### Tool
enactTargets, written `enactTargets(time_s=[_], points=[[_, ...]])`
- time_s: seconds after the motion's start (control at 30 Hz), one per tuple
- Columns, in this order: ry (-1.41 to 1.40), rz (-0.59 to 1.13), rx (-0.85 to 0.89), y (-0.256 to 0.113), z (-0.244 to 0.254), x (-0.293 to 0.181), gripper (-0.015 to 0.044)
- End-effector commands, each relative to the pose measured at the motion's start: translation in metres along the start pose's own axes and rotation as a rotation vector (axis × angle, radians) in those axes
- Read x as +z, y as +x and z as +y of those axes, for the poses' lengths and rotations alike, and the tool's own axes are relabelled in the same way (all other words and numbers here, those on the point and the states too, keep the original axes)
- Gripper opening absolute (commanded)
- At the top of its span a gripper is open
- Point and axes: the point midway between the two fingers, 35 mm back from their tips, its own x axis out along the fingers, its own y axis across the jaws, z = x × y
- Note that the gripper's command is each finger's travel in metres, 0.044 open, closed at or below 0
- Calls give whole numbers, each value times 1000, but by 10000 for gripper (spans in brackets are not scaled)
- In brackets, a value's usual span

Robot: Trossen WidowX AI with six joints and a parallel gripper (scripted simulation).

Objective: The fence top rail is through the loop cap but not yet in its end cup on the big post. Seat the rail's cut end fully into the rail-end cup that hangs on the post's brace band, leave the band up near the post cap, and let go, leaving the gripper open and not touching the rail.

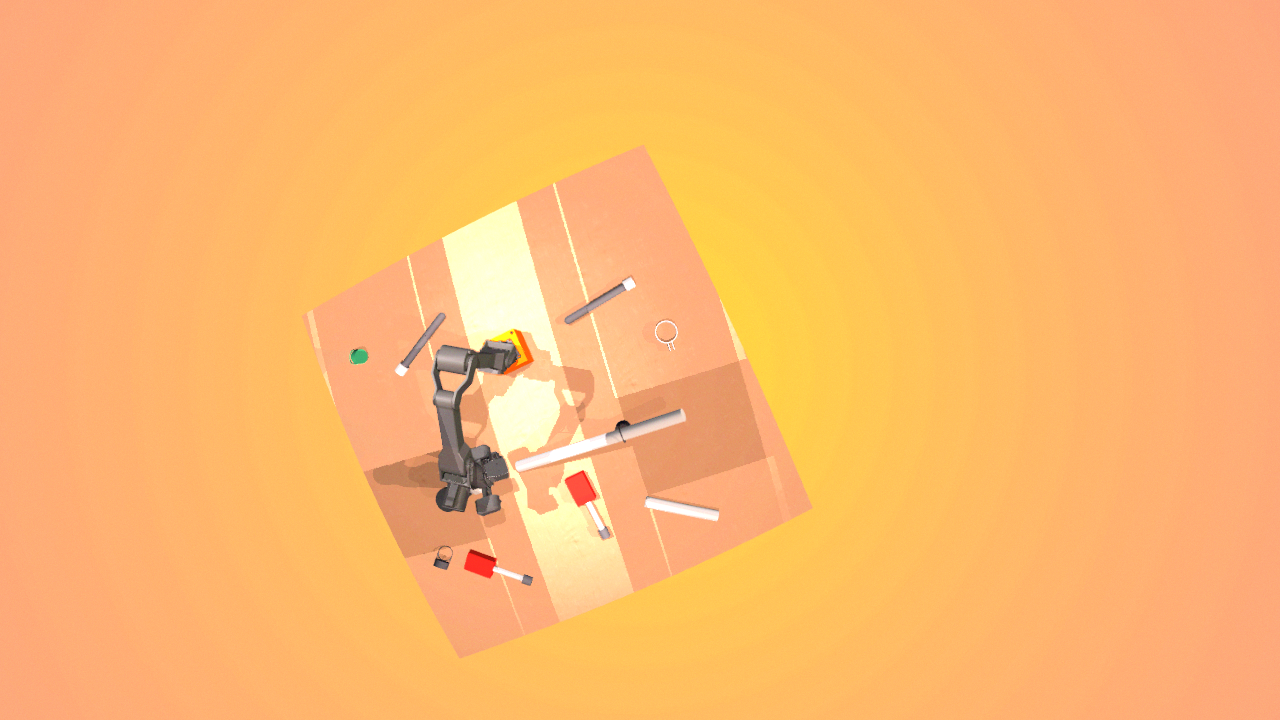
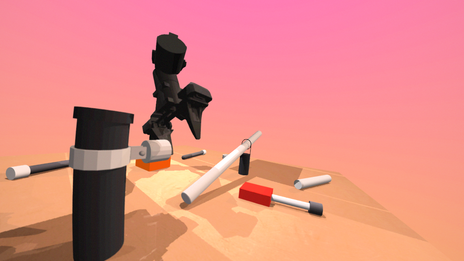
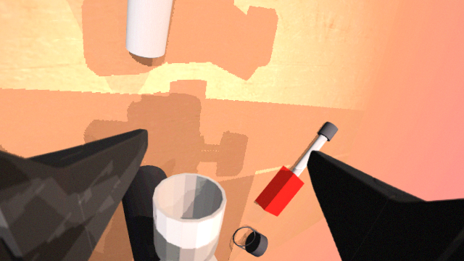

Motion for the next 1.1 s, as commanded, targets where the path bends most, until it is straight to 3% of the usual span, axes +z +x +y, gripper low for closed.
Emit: enactTargets(time_s=[0.0, 0.1, 0.7, 1.07], points=[[6, 8, 2, -5, -2, 2, 440], [114, 2, 3, -6, -6, 10, 440], [1530, 30, -18, -84, -32, 114, 440], [1645, 29, -24, -91, -32, 122, 440]])
